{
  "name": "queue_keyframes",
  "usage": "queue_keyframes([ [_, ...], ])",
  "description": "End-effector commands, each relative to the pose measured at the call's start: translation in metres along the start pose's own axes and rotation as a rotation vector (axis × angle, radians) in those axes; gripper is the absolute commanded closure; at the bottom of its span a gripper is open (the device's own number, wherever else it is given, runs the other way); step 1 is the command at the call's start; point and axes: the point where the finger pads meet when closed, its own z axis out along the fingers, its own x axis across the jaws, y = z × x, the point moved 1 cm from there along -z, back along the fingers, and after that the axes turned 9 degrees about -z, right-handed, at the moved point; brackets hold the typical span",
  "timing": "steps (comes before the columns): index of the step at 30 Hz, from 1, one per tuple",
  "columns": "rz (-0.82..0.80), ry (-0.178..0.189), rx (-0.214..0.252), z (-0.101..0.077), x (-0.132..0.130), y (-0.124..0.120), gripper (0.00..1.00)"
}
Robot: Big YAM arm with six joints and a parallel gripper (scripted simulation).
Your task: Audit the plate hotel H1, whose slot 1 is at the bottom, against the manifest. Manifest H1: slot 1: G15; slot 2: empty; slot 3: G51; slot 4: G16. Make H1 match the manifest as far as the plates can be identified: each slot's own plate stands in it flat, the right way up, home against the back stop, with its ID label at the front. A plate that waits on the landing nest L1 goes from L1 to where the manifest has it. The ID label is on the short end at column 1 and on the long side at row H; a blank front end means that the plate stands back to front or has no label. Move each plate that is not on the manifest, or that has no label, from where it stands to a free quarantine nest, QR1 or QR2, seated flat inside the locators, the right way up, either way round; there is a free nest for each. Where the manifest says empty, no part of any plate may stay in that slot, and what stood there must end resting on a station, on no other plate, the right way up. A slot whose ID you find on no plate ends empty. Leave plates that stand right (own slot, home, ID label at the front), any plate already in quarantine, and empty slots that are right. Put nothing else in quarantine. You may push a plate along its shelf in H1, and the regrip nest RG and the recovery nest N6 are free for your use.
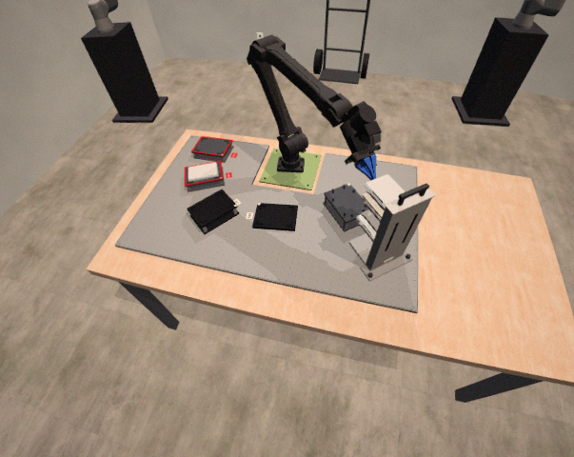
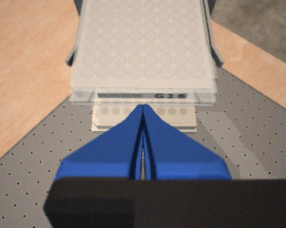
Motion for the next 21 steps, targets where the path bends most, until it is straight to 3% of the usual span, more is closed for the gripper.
queue_keyframes([
  [1,0.023,-0.018,-0.107,-0.005,-0.011,0.059,1.00],
  [13,0.023,-0.018,-0.107,-0.005,-0.011,0.059,1.00],
  [15,0.028,-0.020,-0.107,-0.008,-0.012,0.057,1.00],
  [17,0.033,-0.017,-0.123,-0.022,-0.011,0.060,1.00],
  [19,0.030,-0.008,-0.107,-0.025,-0.006,0.055,1.00],
  [21,0.018,0.000,-0.052,-0.019,0.000,0.021,1.00],
])
